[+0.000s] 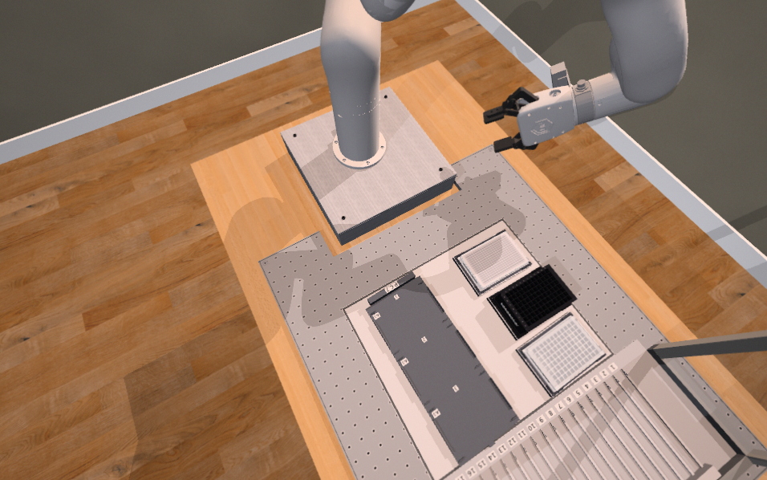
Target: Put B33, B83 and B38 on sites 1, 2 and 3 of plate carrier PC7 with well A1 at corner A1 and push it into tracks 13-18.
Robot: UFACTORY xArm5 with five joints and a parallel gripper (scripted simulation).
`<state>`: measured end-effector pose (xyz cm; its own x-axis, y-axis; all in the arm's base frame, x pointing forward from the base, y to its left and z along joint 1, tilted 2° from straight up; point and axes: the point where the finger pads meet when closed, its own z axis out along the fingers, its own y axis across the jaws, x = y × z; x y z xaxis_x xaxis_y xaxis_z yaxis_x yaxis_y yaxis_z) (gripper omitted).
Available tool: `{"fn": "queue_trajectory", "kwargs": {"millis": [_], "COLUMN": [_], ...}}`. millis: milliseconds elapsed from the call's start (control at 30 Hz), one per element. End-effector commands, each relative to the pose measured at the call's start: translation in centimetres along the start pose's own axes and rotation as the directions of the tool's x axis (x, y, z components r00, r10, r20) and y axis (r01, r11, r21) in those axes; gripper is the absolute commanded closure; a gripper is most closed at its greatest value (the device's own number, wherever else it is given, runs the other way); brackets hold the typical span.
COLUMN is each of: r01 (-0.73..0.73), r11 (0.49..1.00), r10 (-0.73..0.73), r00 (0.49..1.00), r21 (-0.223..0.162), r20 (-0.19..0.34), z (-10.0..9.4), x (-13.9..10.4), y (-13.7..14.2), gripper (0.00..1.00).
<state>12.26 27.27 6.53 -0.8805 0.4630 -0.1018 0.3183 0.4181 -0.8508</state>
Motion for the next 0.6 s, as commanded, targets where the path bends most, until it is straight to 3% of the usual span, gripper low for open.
{"fn": "queue_trajectory", "kwargs": {"millis": [0, 167, 267, 333, 367, 567], "r01": [-0.046, -0.046, -0.095, -0.095, -0.113, -0.115], "r11": [0.995, 0.995, 0.984, 0.984, 0.979, 0.978], "r10": [0.039, 0.039, 0.074, 0.074, 0.085, 0.086], "r00": [0.996, 0.996, 0.987, 0.987, 0.983, 0.983], "r21": [-0.085, -0.085, -0.151, -0.151, -0.172, -0.175], "r20": [-0.080, -0.080, -0.140, -0.140, -0.160, -0.163], "z": [-1.3, -1.9, -2.6, -2.6, -2.8, -3.7], "x": [-1.5, -2.4, -3.5, -3.5, -3.8, -5.3], "y": [1.6, 2.5, 3.3, 3.3, 3.6, 4.7], "gripper": [0.00, 0.00, 0.00, 0.00, 0.00, 0.00]}}
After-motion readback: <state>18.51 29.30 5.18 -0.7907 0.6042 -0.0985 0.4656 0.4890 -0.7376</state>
